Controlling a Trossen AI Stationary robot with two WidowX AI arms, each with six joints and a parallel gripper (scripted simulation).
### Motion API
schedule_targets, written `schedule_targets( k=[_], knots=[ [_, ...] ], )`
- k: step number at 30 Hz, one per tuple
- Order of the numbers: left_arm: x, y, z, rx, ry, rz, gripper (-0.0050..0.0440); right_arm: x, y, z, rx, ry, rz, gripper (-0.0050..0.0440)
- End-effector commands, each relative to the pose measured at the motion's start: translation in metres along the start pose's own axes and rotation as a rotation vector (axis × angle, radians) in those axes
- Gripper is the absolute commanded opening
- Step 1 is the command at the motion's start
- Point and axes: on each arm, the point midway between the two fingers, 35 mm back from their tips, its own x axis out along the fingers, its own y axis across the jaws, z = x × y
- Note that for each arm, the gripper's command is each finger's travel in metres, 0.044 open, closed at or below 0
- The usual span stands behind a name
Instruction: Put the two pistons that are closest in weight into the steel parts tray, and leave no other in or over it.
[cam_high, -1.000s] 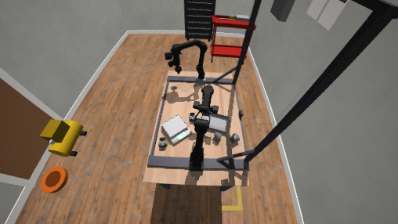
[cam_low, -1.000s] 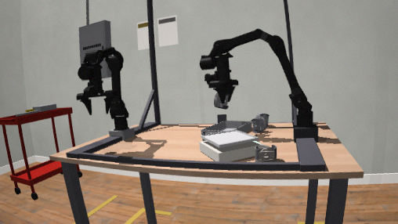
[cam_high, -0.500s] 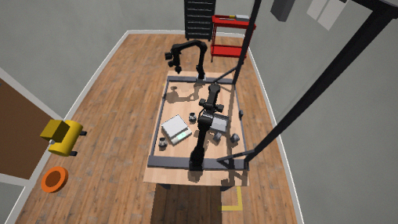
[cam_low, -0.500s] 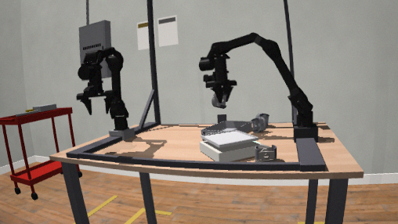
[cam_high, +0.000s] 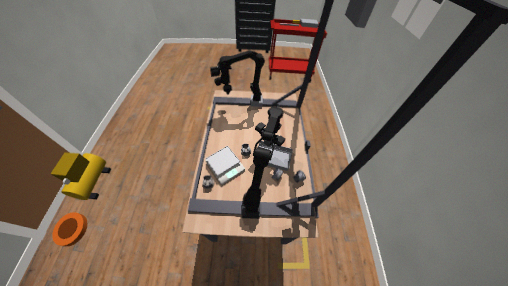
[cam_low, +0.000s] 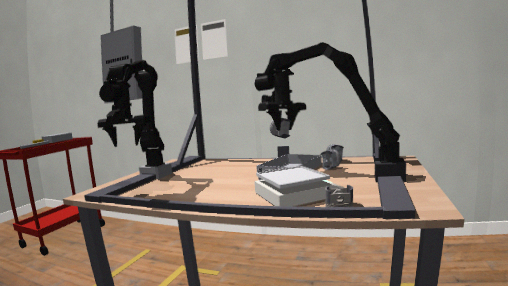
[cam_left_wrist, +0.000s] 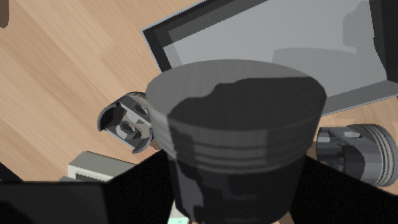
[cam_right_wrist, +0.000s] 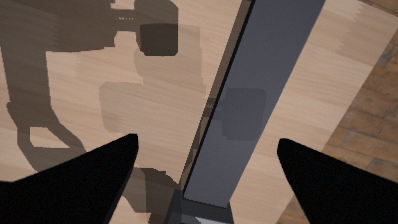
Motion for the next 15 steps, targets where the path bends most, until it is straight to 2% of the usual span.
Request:
schedule_targets(
  k=[1,15],
  knots=[
    [-0.0175,0.0016,0.0042,0.112,-0.036,0.049,0.0158,-0.0083,-0.0002,0.0048,0.001,-0.032,0.002,0.04],
    [-0.0197,0.0003,-0.0001,0.42,0.001,0.124,0.0158,-0.0083,-0.0002,0.0048,0.001,-0.032,0.002,0.04]
  ],
)
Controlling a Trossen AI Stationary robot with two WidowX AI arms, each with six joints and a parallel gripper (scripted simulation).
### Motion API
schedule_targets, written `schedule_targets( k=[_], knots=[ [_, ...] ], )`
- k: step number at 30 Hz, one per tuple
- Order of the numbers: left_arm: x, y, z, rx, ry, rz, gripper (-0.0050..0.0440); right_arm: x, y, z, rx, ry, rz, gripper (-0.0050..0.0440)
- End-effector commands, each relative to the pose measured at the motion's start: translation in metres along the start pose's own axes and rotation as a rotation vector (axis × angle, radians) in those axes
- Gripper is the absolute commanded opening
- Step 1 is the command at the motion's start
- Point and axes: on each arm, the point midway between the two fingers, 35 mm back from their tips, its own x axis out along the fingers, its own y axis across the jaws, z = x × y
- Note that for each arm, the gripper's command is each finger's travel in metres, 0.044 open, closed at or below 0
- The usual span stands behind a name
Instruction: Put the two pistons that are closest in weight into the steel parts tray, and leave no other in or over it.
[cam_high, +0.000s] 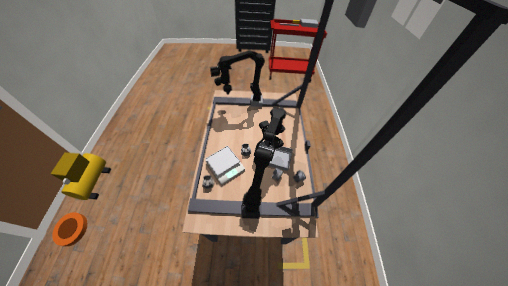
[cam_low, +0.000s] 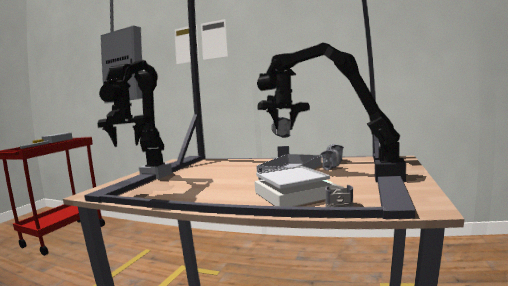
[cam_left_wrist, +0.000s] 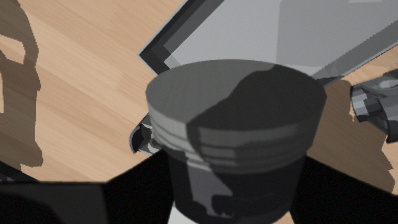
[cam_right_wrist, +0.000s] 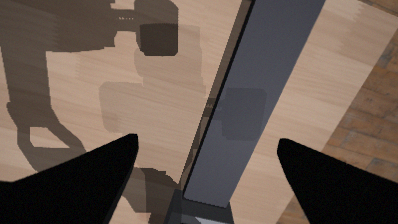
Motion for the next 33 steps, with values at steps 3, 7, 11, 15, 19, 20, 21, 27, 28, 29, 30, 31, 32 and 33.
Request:
schedule_targets(
  k=[3,7,11,15,19,20,21,27,28,29,30,31,32,33],
  knots=[
    [-0.017,0.002,-0.002,0.153,-0.019,0.076,0.0158,-0.008,0.0,0.005,0.001,-0.032,0.002,0.04],
    [-0.017,0.002,-0.002,0.256,-0.005,0.099,0.0158,-0.008,0.0,0.005,0.001,-0.032,0.002,0.04],
    [-0.014,0.002,-0.002,0.286,-0.001,0.106,0.0158,-0.008,0.0,0.005,0.001,-0.032,0.002,0.04],
    [-0.007,0.004,-0.003,0.282,0.0,0.105,0.0158,-0.008,0.0,0.005,0.001,-0.032,0.002,0.04],
    [0.0,0.004,-0.002,0.279,-0.001,0.104,0.0158,-0.008,0.0,0.005,0.001,-0.032,0.002,0.04],
    [0.002,0.004,-0.002,0.279,-0.001,0.104,0.0158,-0.008,0.0,0.005,0.001,-0.032,0.002,0.04],
    [0.003,0.004,-0.002,0.279,-0.001,0.104,0.0158,-0.008,0.0,0.005,0.001,-0.032,0.002,0.04],
    [0.01,0.004,-0.001,0.279,-0.001,0.104,0.0158,-0.008,0.0,0.005,0.001,-0.032,0.002,0.04],
    [0.011,0.004,-0.001,0.279,-0.001,0.104,0.0158,-0.008,0.0,0.005,0.001,-0.032,0.002,0.04],
    [0.013,0.004,-0.001,0.279,-0.001,0.104,0.0158,-0.008,0.0,0.005,0.001,-0.032,0.002,0.04],
    [0.015,0.004,-0.001,0.279,-0.001,0.104,0.0158,-0.008,0.0,0.005,0.001,-0.032,0.002,0.04],
    [0.016,0.004,-0.001,0.279,-0.001,0.104,0.0158,-0.008,0.0,0.005,0.001,-0.032,0.002,0.04],
    [0.018,0.004,-0.001,0.279,-0.001,0.104,0.0158,-0.008,0.0,0.005,0.001,-0.032,0.002,0.04],
    [0.02,0.004,0.0,0.279,-0.001,0.104,0.0158,-0.008,0.0,0.005,0.001,-0.032,0.002,0.04]
  ],
)
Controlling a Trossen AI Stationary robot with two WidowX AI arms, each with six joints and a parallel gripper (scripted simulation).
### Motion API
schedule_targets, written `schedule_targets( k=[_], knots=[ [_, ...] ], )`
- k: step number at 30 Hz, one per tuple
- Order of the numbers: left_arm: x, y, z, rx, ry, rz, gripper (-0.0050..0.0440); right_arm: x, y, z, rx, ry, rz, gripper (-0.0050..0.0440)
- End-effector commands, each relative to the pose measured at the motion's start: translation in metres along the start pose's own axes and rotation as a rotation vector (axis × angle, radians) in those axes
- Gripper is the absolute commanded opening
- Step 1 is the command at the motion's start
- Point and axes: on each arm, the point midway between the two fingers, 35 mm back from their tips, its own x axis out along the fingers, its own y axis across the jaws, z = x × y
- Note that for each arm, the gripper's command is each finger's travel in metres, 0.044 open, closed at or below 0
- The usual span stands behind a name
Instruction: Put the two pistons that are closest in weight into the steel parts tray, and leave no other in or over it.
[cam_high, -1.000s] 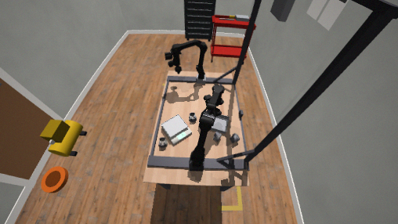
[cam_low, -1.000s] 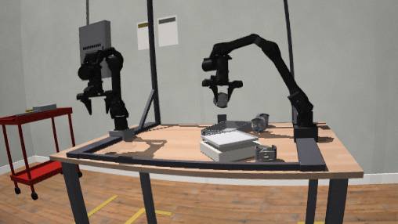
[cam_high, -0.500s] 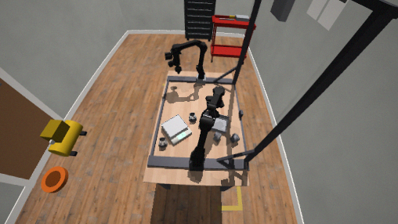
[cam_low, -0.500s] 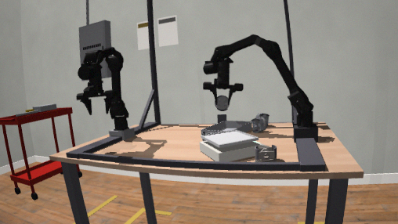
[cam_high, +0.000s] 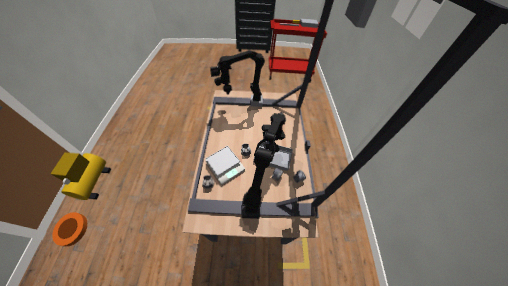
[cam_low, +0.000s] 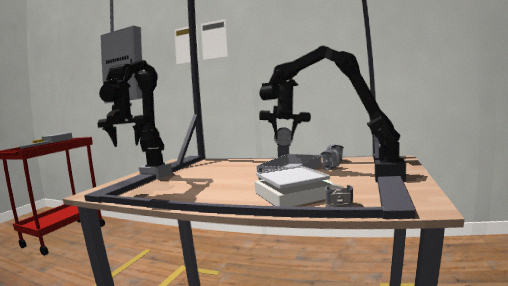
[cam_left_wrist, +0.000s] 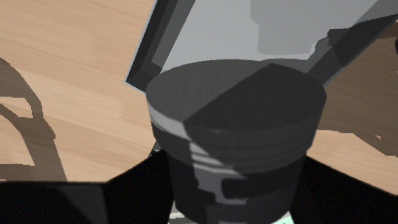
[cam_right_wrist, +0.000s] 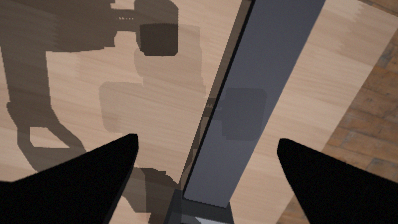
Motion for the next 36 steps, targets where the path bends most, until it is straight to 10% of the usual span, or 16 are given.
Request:
schedule_targets(
  k=[1,36],
  knots=[
    [-0.015,0.006,-0.005,-0.017,-0.033,0.058,0.0158,-0.008,0.0,0.005,0.001,-0.032,0.002,0.04],
    [0.047,0.003,0.004,-0.01,-0.016,0.034,0.0158,-0.008,0.0,0.005,0.001,-0.032,0.002,0.04]
  ],
)
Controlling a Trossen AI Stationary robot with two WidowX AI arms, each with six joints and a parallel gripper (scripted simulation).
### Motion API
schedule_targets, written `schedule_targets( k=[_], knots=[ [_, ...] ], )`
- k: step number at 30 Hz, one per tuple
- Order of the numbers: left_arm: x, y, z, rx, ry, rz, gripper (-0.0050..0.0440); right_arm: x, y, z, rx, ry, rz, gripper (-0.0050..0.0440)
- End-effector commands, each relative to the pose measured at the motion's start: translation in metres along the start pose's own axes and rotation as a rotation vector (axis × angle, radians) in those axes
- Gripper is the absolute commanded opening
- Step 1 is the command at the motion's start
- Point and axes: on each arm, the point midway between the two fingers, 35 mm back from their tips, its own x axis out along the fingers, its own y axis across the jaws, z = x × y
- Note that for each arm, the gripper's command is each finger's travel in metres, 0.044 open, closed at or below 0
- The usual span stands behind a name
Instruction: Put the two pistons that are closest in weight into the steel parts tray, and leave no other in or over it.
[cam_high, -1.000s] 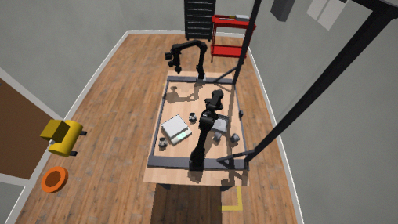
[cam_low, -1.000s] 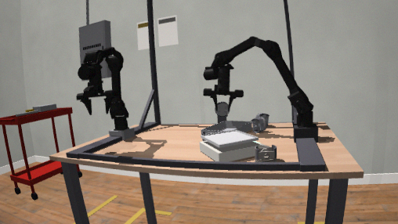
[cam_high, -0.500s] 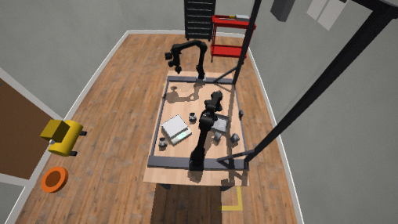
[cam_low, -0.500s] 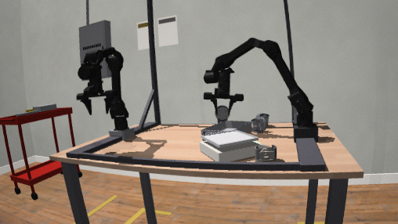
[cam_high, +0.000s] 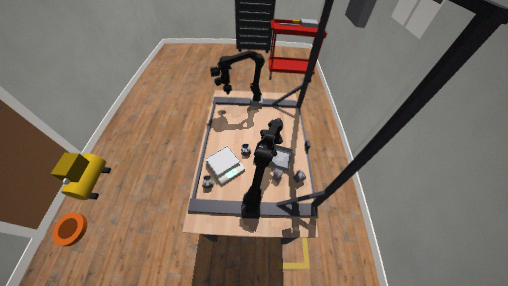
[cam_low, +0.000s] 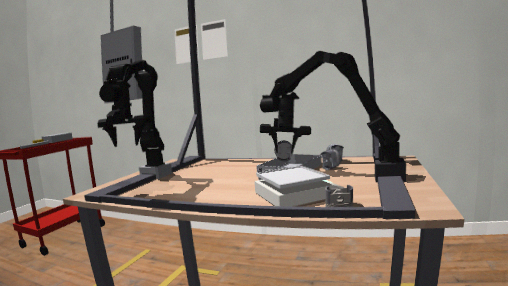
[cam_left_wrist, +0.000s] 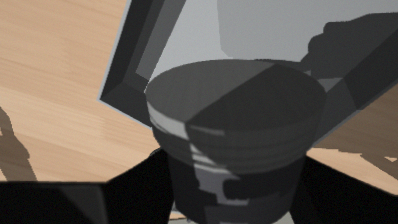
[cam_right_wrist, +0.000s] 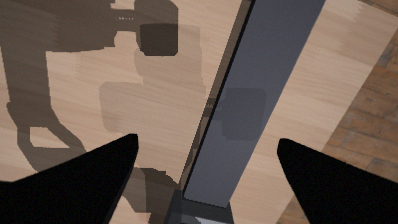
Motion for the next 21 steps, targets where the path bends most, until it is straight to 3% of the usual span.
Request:
schedule_targets(
  k=[1,21],
  knots=[
    [0.0,0.006,-0.001,-0.009,-0.01,0.025,0.0158,-0.008,0.0,0.005,0.001,-0.032,0.002,0.04],
    [0.029,0.004,0.002,-0.009,-0.011,0.027,0.0158,-0.008,0.0,0.005,0.001,-0.032,0.002,0.04]
  ],
)
